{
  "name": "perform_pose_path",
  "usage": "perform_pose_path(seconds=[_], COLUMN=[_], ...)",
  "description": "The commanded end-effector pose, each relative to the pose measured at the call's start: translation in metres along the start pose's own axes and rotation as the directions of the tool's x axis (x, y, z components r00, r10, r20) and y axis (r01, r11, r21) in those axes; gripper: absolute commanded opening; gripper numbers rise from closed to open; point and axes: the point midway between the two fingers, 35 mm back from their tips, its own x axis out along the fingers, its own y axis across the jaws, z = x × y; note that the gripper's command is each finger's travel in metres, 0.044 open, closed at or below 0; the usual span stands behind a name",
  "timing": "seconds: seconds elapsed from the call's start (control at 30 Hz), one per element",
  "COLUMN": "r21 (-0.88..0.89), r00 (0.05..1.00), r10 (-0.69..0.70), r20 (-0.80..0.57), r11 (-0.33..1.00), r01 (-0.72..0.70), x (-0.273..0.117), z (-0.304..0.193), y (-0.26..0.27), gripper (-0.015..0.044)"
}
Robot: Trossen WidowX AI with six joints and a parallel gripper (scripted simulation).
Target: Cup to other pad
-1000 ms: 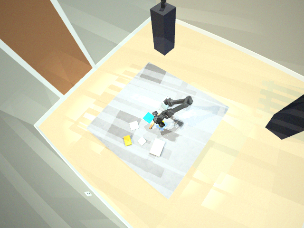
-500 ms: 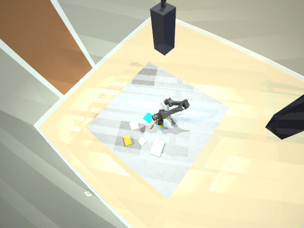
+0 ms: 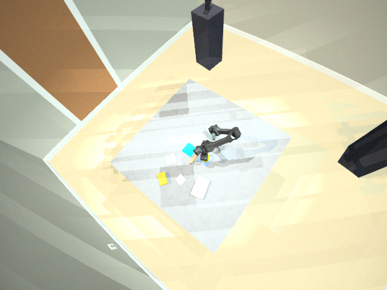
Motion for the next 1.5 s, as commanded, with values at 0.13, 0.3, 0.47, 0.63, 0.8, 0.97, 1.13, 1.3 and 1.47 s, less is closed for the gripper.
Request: perform_pose_path(seconds=[0.13,0.3,0.47,0.63,0.8,0.97,1.13,1.3,1.47], r21=[0.008,0.008,0.008,0.008,0.008,0.000,0.000,0.000,0.000], r00=[1.000,1.000,1.000,1.000,1.000,1.000,1.000,1.000,1.000], r10=[-0.001,0.000,0.001,0.002,0.003,0.002,0.002,0.002,0.002], r20=[-0.006,-0.007,-0.008,-0.010,-0.012,-0.007,-0.007,-0.007,-0.007], r11=[1.000,1.000,1.000,1.000,1.000,1.000,1.000,1.000,1.000], r01=[0.001,0.000,-0.001,-0.002,-0.002,-0.002,-0.002,-0.002,-0.002], x=[0.013,0.022,0.030,0.038,0.044,0.043,0.043,0.043,0.043], z=[-0.001,-0.001,-0.002,-0.003,-0.004,-0.003,-0.003,-0.003,-0.003], y=[-0.001,-0.001,-0.001,-0.002,-0.002,-0.001,-0.001,-0.001,-0.001], gripper=[0.0166,0.0166,0.0166,0.0166,0.0166,0.0153,0.0120,0.0087,0.0053])
